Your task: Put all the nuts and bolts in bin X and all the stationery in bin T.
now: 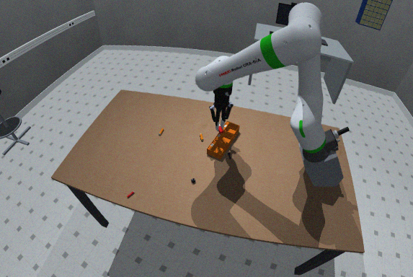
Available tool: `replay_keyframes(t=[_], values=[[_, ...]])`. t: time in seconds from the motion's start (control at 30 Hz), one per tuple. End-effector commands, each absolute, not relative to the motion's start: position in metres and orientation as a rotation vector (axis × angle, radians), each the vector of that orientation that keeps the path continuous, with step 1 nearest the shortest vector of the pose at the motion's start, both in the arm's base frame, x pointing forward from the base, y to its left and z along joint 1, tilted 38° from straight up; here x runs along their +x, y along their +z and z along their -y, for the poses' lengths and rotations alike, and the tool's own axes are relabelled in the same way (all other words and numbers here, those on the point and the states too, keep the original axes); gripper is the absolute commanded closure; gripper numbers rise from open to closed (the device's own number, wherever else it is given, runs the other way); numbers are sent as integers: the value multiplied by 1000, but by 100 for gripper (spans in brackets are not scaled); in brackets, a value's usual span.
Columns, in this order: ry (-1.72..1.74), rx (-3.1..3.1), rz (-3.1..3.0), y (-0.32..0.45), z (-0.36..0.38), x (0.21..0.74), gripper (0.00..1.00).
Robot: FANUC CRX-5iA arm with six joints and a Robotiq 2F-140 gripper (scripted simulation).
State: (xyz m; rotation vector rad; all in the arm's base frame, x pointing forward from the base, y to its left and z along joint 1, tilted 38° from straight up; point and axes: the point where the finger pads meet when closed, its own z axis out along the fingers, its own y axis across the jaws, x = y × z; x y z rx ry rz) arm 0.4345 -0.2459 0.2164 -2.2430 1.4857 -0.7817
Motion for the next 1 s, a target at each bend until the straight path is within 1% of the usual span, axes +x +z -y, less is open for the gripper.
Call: replay_keyframes(t=[0.0, 0.23, 0.3, 0.4, 0.67, 0.97], values=[[-736, -2110, -1620, 205, 257, 419, 80], [-655, -1863, -1838, 183, 277, 390, 80], [-655, -1863, -1838, 183, 277, 390, 80], [-597, -1689, -1965, 173, 285, 377, 80], [-484, -1356, -2160, 172, 287, 376, 80], [-479, -1342, -2168, 172, 286, 376, 80]])
